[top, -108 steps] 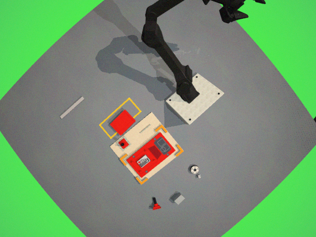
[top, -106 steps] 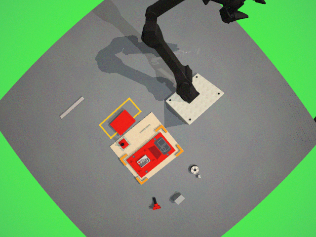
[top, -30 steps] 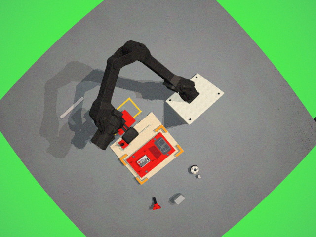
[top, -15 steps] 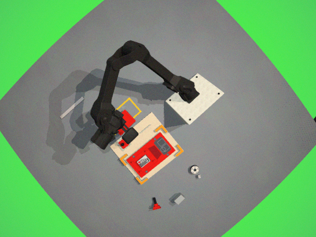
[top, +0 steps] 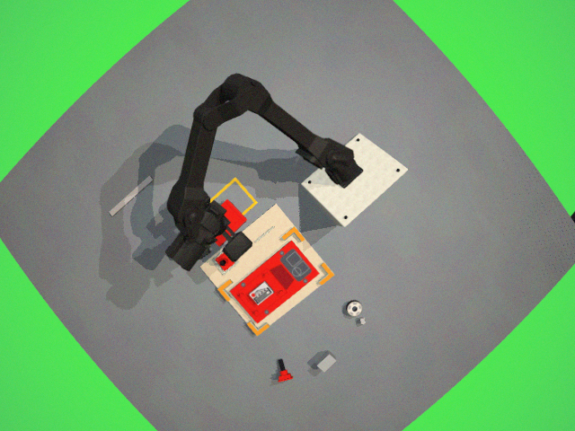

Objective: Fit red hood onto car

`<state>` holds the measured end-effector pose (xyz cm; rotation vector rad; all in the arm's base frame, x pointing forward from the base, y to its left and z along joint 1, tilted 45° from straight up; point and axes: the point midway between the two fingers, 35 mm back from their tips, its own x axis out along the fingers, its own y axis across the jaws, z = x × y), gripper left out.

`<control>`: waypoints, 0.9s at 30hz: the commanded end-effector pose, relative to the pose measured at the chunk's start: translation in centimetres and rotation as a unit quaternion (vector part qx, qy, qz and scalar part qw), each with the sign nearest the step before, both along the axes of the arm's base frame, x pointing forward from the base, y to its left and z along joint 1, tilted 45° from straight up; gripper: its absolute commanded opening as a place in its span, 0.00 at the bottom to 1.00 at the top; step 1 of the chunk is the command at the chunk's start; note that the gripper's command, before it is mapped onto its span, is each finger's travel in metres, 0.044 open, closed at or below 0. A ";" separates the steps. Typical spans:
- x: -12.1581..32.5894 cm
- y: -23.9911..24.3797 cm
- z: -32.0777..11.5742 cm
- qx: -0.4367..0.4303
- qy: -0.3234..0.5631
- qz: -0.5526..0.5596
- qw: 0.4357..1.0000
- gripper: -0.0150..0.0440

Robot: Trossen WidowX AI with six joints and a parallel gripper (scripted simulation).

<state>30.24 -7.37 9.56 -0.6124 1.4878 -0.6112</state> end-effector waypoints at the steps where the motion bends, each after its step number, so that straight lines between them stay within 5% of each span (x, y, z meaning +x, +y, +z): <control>1: -0.2 -0.4 -0.5 -0.003 0.007 0.002 1.000 1.00; 27: -0.2 -1.6 -1.9 -0.004 0.007 0.002 1.000 1.00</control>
